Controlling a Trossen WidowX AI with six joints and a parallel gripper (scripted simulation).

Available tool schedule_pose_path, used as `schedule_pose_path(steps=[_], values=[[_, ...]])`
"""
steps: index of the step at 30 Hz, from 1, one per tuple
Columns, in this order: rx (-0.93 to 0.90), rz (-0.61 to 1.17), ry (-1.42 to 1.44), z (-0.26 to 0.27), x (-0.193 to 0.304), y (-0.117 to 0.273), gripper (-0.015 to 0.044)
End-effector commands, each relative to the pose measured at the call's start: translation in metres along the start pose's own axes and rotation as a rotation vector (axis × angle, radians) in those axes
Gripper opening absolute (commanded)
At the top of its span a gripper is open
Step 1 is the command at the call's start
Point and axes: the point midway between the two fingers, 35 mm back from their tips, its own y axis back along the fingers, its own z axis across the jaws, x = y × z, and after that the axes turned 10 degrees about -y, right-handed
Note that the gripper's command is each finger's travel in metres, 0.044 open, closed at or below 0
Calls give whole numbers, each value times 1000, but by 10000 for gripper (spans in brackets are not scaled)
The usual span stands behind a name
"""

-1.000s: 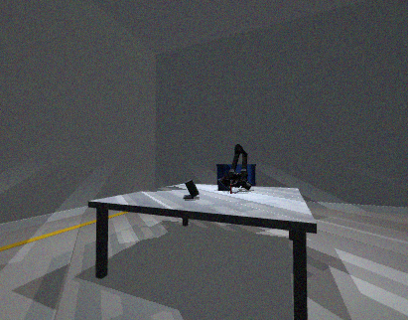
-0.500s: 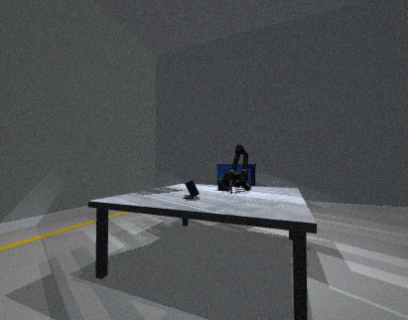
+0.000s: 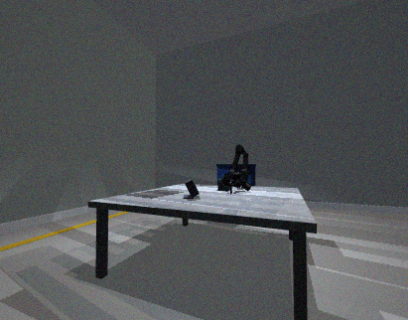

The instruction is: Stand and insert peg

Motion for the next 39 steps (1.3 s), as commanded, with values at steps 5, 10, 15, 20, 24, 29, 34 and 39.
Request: schedule_pose_path(steps=[5,10,15,20,24,29,34,39], values=[[0,0,2,0,0,0,130],[0,0,2,0,0,0,130],[0,0,2,0,0,0,130],[0,0,2,0,0,0,156],[0,0,2,0,0,0,261],[0,0,2,0,0,0,393],[0,0,2,0,0,0,440],[6,0,1,0,0,-1,440]])
